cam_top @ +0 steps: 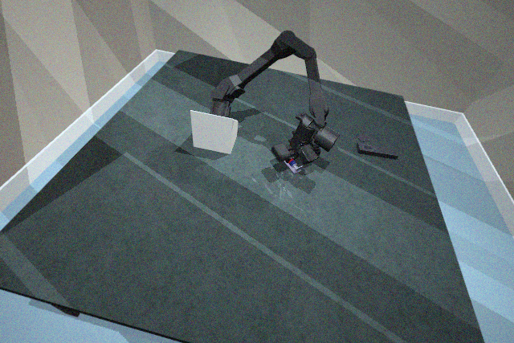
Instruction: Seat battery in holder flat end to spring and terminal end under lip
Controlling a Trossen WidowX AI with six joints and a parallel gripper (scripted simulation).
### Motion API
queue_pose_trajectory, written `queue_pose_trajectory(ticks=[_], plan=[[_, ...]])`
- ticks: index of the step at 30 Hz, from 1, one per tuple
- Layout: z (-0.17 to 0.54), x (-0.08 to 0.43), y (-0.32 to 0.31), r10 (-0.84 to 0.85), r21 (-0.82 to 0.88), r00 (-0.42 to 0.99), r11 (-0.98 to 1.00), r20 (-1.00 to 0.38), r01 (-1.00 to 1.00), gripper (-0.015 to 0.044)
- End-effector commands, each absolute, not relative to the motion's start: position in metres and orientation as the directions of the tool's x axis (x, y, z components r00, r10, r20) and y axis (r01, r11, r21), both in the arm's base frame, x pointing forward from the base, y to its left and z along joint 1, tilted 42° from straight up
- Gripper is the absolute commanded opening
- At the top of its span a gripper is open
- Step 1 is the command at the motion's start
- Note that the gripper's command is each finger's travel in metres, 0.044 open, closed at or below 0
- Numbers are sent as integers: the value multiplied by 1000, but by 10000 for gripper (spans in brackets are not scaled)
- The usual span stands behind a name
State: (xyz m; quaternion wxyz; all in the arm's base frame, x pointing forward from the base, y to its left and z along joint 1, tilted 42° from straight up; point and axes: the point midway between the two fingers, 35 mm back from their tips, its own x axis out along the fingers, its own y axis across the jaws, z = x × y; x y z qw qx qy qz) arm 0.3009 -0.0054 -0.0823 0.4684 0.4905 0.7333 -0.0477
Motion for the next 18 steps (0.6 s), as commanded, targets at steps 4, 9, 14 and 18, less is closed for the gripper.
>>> queue_pose_trajectory(ticks=[4,9,14,18], plan=[[-82,301,-5,675,388,-79,512,-734,766,77],[-82,301,-5,675,388,-79,512,-734,766,77],[-82,301,-5,675,388,-79,512,-734,766,179],[-78,300,-8,674,388,-79,513,-734,766,179]])
